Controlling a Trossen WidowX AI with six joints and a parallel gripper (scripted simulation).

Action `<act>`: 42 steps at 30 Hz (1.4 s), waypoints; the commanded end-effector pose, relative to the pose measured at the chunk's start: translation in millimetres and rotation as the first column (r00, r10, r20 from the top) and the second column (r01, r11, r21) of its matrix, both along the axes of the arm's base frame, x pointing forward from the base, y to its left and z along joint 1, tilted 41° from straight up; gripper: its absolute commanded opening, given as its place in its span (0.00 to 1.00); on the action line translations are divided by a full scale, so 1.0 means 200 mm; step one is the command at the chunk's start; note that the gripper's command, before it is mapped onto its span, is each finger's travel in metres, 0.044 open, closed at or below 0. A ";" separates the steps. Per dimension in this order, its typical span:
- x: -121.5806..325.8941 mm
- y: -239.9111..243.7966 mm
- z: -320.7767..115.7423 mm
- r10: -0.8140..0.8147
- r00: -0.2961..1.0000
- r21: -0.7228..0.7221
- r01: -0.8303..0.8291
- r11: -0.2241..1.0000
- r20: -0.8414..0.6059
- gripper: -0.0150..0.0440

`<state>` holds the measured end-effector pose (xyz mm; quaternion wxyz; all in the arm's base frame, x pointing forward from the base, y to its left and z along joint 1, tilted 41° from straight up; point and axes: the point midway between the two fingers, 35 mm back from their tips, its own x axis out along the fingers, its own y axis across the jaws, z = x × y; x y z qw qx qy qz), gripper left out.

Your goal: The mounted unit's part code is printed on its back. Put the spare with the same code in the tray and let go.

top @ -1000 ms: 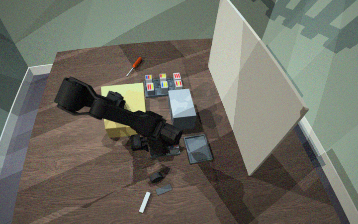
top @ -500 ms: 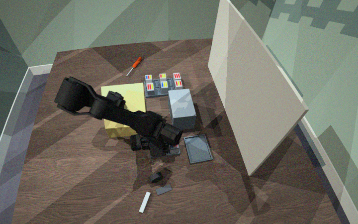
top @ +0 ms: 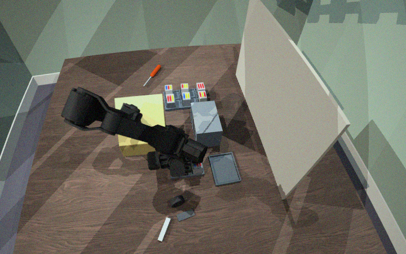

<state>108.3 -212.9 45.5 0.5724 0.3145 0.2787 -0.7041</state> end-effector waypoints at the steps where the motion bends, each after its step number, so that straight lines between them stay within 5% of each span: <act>1: 0.03 0.04 0.07 0.002 1.000 -0.006 -0.001 1.000 0.011 0.25; 42: 0.14 0.48 0.53 0.006 1.000 -0.003 -0.006 1.000 0.008 0.25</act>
